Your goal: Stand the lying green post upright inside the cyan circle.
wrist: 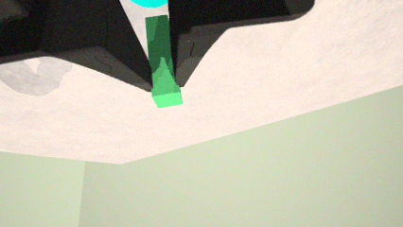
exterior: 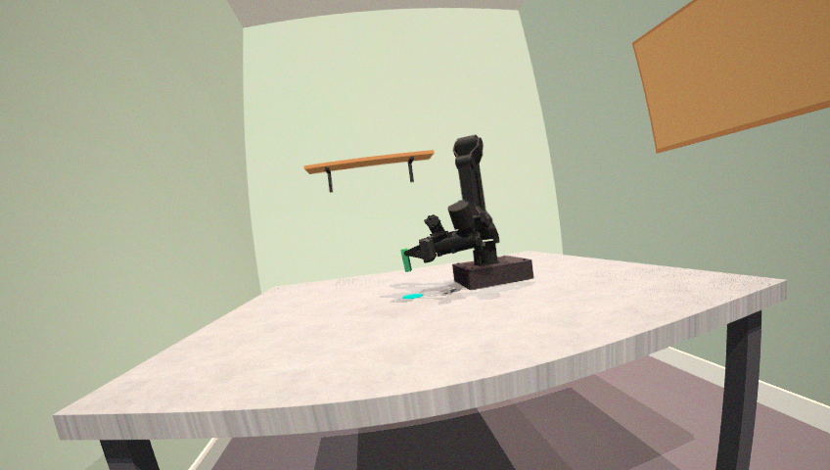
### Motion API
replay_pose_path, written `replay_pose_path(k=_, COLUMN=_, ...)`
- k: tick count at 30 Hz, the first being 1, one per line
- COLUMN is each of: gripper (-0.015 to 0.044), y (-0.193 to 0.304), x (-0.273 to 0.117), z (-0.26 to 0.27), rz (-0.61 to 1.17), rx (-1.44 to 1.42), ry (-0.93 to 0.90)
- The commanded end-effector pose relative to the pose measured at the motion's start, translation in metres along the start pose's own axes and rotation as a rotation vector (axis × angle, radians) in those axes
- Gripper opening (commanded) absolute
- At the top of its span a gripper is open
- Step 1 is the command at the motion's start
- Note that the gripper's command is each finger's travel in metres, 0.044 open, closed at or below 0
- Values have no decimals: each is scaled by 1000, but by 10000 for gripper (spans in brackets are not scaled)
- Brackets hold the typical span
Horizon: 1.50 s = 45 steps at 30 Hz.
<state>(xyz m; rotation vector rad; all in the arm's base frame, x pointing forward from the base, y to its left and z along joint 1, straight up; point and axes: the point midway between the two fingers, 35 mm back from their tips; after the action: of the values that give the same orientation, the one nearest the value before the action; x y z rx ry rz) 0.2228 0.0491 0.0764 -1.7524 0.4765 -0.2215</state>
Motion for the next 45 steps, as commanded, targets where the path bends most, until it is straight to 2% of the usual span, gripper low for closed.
replay_pose_path(k=1, gripper=23, y=5, x=1, z=1, rz=2, rx=-1, ry=5)
replay_pose_path(k=45, gripper=23, y=60, x=6, z=6, rz=35, rx=-34, ry=26)
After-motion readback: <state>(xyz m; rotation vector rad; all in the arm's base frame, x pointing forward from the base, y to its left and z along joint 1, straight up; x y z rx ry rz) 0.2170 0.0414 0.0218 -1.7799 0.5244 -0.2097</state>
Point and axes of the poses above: the point midway between the two fingers, 35 mm back from their tips, its own x axis out along the fingers, its own z axis across the jaws, y = z × x, and after that the axes turned 13 degrees about -x, right-handed
